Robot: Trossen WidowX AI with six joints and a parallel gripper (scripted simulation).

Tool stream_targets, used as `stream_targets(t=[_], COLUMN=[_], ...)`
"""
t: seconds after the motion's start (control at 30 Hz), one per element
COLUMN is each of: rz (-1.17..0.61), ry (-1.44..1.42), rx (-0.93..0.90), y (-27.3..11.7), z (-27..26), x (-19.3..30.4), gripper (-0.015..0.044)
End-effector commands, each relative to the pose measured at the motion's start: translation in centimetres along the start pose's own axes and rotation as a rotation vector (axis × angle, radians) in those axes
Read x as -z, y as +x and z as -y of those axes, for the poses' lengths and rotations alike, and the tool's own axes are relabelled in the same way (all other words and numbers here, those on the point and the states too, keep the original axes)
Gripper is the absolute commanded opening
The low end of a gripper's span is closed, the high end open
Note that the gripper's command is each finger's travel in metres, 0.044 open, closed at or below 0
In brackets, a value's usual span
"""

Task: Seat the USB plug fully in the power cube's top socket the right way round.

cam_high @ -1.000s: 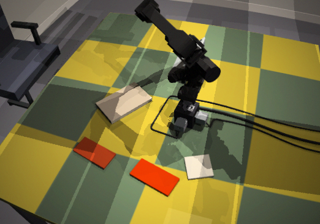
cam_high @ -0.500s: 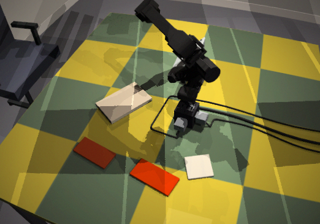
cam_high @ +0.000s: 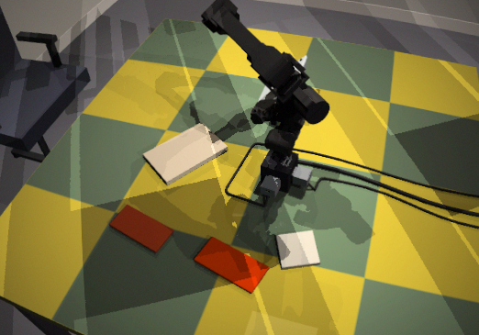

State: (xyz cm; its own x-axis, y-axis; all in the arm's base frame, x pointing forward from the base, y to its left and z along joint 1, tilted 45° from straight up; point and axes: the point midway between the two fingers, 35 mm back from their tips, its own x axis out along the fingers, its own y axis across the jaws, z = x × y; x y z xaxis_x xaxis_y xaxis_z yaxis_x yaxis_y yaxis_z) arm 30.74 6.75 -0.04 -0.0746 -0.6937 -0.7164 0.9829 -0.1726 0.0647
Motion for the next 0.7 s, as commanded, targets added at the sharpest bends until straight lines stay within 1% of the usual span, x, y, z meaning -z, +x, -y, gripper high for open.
stream_targets(t=[0.0,0.67], rz=[0.007,0.013], ry=[0.004,0.015], rx=[-0.001,-0.001], y=[0.17,0.41], z=[0.05,0.05], x=[-0.08,-0.23], gripper=[0.0000,0.0000])
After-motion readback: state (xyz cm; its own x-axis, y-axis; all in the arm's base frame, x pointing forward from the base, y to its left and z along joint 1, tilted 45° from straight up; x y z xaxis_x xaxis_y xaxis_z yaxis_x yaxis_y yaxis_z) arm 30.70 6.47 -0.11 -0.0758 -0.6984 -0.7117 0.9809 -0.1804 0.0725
